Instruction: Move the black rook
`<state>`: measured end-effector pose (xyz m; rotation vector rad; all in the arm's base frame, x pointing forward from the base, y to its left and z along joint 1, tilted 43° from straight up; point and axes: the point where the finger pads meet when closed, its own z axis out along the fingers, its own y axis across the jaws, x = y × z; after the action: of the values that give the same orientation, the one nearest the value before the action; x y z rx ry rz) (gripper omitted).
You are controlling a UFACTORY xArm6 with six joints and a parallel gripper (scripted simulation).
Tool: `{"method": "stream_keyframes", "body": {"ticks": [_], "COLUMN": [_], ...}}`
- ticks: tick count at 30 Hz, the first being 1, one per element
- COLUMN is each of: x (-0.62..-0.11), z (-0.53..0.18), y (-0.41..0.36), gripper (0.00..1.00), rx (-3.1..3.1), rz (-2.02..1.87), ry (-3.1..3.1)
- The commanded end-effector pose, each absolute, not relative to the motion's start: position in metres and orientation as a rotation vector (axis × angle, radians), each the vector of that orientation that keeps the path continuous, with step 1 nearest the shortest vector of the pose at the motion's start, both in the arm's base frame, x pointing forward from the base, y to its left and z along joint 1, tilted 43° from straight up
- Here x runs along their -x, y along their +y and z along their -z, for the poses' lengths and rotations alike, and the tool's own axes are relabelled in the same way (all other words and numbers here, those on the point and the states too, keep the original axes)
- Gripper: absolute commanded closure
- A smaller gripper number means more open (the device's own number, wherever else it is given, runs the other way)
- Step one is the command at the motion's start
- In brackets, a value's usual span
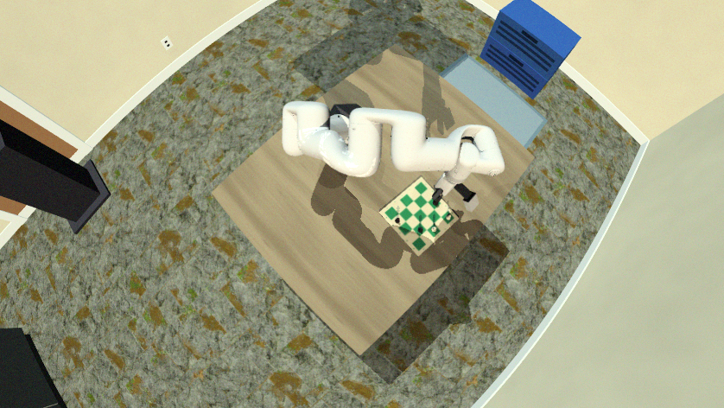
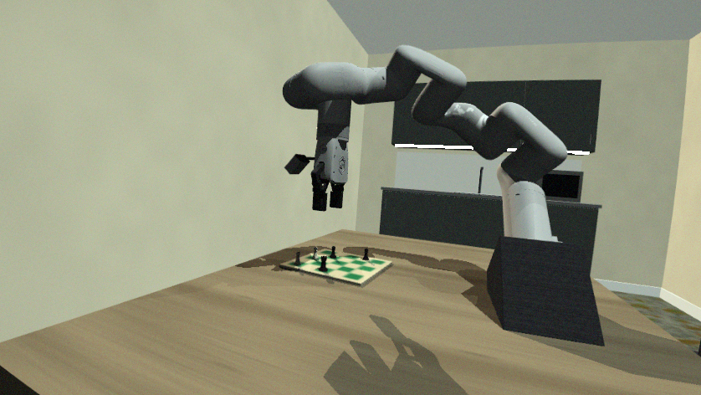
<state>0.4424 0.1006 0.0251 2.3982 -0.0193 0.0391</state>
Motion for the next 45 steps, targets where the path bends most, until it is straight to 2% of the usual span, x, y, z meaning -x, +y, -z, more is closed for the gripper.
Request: {"method": "stream_keyframes", "body": {"ticks": [1,12,13,45], "x": [-0.443,-0.444,-0.444,-0.444], "z": [-0.026,0.007,0.007,0.007], "y": [0.102,0.073,0.073,0.073], "gripper": [0.0,0.0,0.63,0.63], "rx": [-2.4,-2.402,-2.402,-2.402], "rz": [-0.042,-0.038,-0.038,-0.038], "ry": [-0.019,-0.018,-0.018,-0.018]}}
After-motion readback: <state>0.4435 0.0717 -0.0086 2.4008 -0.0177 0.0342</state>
